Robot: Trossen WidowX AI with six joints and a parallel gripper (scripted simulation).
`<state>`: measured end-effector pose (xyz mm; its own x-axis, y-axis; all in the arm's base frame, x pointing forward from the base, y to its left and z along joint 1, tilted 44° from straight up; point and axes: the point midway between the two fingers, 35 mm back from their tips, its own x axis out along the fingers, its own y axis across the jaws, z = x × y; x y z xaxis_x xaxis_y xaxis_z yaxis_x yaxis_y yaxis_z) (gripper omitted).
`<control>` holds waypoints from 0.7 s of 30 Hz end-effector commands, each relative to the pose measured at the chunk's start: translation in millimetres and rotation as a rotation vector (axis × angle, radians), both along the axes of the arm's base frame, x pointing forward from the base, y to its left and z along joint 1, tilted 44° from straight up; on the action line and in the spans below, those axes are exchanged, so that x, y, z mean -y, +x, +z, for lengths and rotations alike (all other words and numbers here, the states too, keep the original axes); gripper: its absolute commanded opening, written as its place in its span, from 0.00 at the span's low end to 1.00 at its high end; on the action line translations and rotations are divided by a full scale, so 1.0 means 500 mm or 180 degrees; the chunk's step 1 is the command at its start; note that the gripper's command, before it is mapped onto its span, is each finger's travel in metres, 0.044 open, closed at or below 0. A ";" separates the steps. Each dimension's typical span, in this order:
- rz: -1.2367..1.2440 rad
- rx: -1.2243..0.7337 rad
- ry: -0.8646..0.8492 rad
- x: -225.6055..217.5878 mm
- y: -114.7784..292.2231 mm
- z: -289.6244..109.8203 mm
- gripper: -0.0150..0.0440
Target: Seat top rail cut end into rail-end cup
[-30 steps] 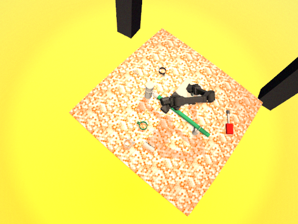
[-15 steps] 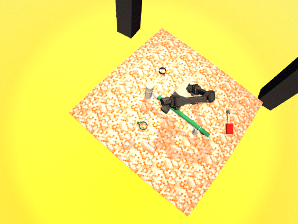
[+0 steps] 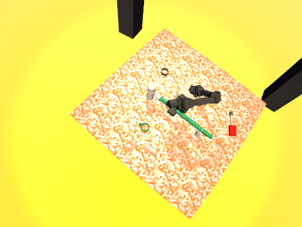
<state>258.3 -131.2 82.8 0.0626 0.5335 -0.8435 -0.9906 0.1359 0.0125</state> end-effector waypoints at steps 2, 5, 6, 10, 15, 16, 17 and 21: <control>0.0003 -0.0004 0.0002 0.017 -0.003 0.026 1.00; 0.0004 -0.0006 0.0004 0.039 -0.011 0.066 1.00; 0.0004 -0.0006 0.0005 0.044 -0.013 0.075 1.00; 0.0004 -0.0007 0.0005 0.046 -0.013 0.078 1.00; 0.0004 -0.0007 0.0005 0.046 -0.013 0.078 1.00; 0.0004 -0.0007 0.0005 0.046 -0.013 0.078 1.00; 0.0004 -0.0007 0.0005 0.046 -0.013 0.078 1.00; 0.0004 -0.0007 0.0005 0.046 -0.013 0.078 1.00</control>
<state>251.4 -153.1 121.3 0.0611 0.5385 -0.8404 -0.9902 0.1389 0.0170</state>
